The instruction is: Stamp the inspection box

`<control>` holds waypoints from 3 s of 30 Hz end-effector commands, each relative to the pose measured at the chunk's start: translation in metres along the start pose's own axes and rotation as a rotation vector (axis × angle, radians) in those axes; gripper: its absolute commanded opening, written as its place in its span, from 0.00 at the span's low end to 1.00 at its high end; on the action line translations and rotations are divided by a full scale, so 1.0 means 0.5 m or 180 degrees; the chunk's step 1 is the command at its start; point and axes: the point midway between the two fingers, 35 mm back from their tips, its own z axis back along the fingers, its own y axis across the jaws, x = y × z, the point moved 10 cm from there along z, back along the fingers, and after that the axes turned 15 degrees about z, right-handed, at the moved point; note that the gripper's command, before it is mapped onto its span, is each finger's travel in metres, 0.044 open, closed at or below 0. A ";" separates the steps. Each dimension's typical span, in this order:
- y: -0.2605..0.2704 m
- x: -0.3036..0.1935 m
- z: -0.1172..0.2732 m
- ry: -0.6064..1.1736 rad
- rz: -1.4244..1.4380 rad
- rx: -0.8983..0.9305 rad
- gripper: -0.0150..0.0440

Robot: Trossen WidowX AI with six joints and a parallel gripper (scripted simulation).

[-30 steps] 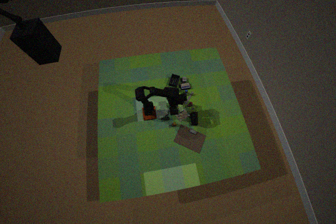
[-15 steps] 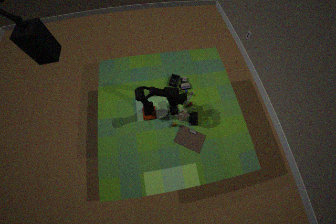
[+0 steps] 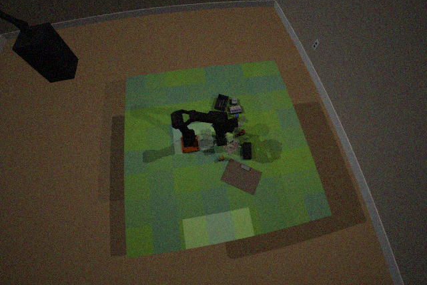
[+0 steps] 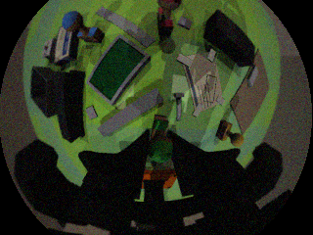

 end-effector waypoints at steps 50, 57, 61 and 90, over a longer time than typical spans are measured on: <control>-0.002 0.002 0.053 -0.0014 0.0011 0.0031 0.25; -0.002 0.002 0.060 -0.0015 0.0011 0.0033 0.25; -0.003 0.002 0.064 -0.0016 0.0011 0.0035 0.25; -0.003 0.000 0.092 -0.0020 0.0011 0.0046 0.25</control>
